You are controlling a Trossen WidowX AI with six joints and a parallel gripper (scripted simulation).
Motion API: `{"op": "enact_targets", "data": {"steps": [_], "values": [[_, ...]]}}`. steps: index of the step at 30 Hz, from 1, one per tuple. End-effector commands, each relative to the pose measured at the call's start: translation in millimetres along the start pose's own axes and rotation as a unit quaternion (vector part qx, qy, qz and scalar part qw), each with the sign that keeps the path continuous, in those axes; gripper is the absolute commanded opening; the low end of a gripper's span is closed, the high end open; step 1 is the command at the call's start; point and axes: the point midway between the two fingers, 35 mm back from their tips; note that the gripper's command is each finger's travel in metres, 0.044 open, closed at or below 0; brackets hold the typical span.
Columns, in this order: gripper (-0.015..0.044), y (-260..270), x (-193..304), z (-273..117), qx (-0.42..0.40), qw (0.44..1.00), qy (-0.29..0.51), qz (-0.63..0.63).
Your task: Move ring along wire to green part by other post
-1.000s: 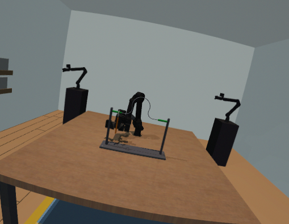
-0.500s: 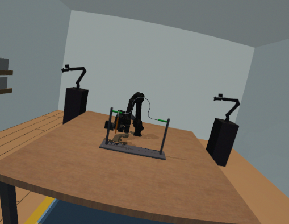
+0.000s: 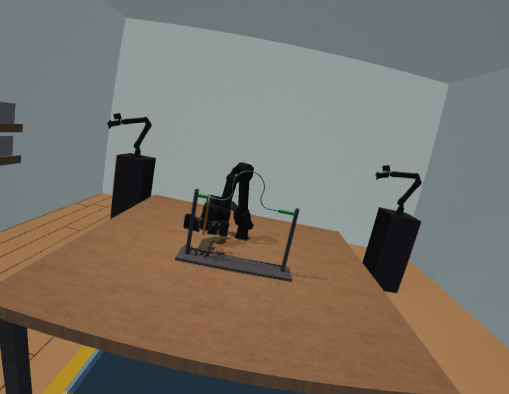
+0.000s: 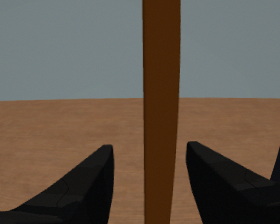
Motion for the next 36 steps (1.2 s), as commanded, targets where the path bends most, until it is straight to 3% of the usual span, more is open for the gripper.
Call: {"op": "enact_targets", "data": {"steps": [1, 19, 31, 36], "values": [[0.016, -0.1, 1.1, 4.8, 0.003, 1.0, 0.001, 0.005], [0.016, -0.1, 1.1, 5.0, 0.003, 1.0, 0.001, 0.005], [-0.015, 0.8, 0.5, 4.8, 0.0, 1.0, 0.0, 0.001], [-0.015, 0.8, 0.5, 4.8, 0.0, 1.0, 0.0, 0.001]]}}
Point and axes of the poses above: the point midway between the two fingers, 35 mm back from their tips, its own z axis out along the fingers, its own y axis across the jaws, x = y × z, and after that the axes turned 2 degrees about -z, right-handed
